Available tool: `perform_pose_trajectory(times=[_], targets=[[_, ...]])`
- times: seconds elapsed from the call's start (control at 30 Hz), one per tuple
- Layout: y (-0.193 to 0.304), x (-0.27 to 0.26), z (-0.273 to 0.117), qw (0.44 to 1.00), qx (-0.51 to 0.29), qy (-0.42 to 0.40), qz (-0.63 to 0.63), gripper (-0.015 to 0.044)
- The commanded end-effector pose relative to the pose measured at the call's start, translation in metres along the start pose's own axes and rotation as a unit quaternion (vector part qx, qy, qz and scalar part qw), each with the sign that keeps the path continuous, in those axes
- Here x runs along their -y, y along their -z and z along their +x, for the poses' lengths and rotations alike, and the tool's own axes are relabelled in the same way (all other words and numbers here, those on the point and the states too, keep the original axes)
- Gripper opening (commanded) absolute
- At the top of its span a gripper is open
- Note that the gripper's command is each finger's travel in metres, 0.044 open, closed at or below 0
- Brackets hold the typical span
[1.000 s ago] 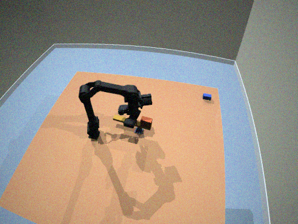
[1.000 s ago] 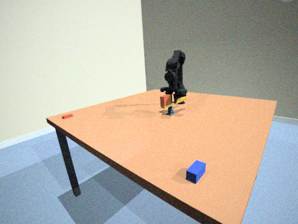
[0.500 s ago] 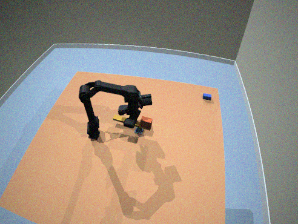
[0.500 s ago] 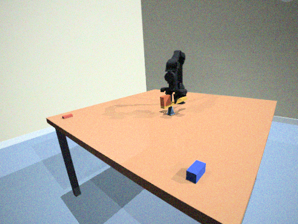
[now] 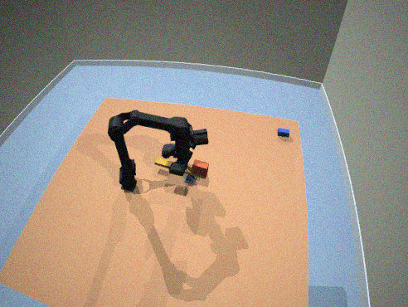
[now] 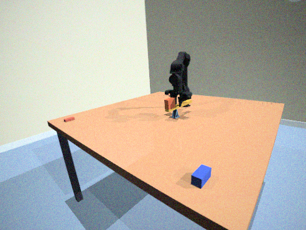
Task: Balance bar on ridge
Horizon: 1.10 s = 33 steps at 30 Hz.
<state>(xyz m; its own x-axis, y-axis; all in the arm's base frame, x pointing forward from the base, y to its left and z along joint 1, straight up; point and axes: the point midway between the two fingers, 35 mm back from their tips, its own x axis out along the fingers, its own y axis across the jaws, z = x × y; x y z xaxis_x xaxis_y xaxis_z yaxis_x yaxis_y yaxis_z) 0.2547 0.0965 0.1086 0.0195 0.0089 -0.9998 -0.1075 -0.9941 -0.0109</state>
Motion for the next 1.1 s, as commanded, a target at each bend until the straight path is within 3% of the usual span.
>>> perform_pose_trajectory(times=[0.0,1.07], targets=[[0.0004,-0.0001,0.0005,1.0,-0.001,0.0,-0.002,0.0],[0.0002,-0.0003,0.0032,1.0,-0.001,0.0,-0.002,0.0]])
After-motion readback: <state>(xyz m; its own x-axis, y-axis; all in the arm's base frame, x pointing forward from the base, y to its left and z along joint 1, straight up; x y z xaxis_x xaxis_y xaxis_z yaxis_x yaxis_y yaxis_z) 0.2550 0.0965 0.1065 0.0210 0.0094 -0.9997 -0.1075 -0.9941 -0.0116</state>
